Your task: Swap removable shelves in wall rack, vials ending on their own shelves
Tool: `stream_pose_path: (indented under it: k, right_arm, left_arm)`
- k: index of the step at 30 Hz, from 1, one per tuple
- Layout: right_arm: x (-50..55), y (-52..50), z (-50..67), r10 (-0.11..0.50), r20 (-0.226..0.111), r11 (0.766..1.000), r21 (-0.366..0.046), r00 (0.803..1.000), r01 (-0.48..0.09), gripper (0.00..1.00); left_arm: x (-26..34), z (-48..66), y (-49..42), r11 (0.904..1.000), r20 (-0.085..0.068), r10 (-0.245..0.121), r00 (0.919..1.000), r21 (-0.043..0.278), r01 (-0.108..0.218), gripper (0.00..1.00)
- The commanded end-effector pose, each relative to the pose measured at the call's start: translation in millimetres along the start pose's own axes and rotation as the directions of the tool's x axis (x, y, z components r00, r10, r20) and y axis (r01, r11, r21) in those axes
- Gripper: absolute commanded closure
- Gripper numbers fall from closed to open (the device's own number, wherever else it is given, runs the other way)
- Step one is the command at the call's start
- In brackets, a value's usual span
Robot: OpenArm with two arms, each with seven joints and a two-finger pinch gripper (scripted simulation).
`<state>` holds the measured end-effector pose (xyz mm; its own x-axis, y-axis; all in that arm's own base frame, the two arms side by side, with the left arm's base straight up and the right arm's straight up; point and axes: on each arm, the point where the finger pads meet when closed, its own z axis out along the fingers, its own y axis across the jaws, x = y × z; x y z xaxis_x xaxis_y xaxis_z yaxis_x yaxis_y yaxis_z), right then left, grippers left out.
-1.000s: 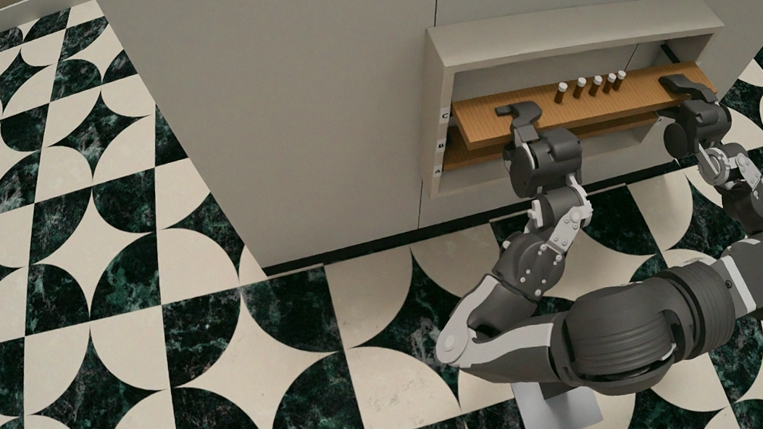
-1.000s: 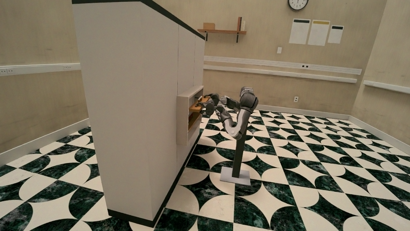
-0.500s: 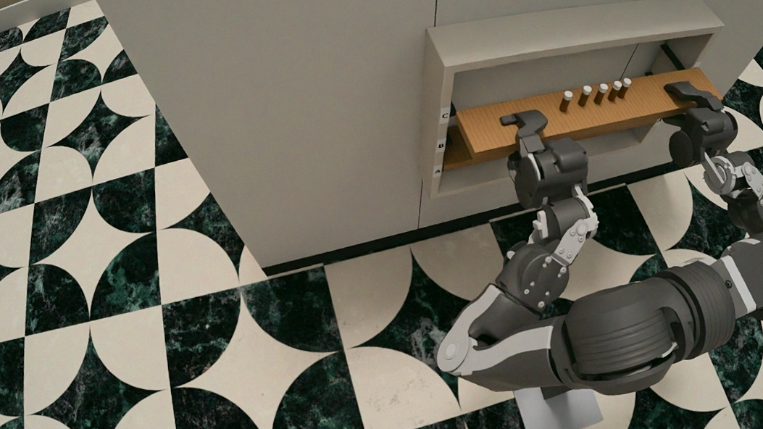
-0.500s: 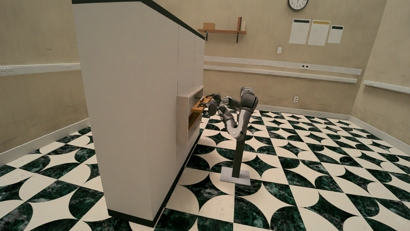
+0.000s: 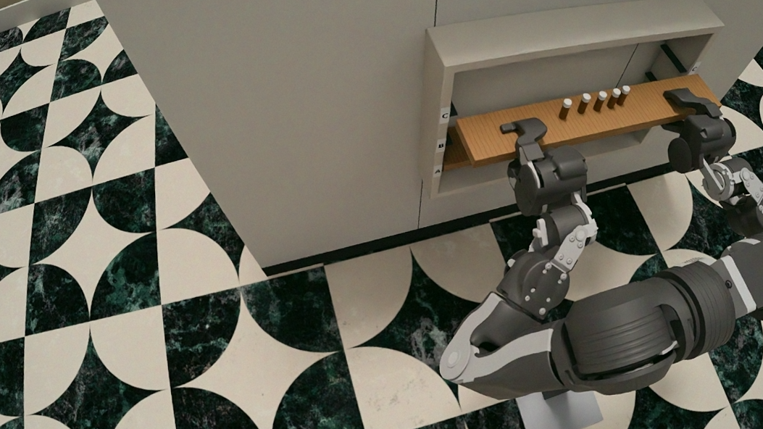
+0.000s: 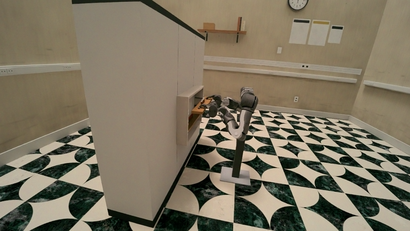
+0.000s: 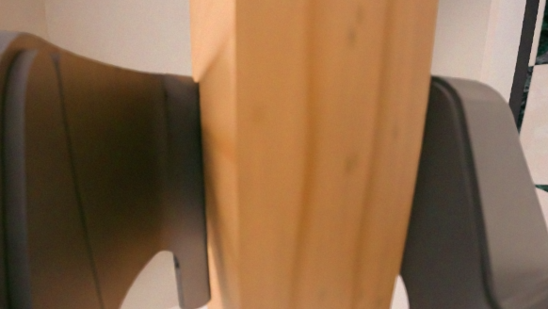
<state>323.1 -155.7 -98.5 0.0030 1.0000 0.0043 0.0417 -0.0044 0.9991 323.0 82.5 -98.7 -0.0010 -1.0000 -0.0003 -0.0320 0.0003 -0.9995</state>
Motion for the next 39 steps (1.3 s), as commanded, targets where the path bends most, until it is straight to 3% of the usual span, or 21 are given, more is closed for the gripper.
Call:
stream_pose_path:
  k: [1,39]
  right_arm:
    - [0.5,7.0,-0.1,-0.004,-0.003,0.999,-0.042,1.0,0.004,1.0]
    - [0.3,-36.0,1.7,-0.004,-0.003,0.999,-0.042,1.0,0.004,1.0]
  left_arm:
    - [-0.3,0.2,-4.1,0.9995,0.001,0.0,1.0,0.032,0.0,1.0]
    - [-0.3,1.5,38.1,0.9995,0.001,0.0,1.0,0.032,0.0,1.0]
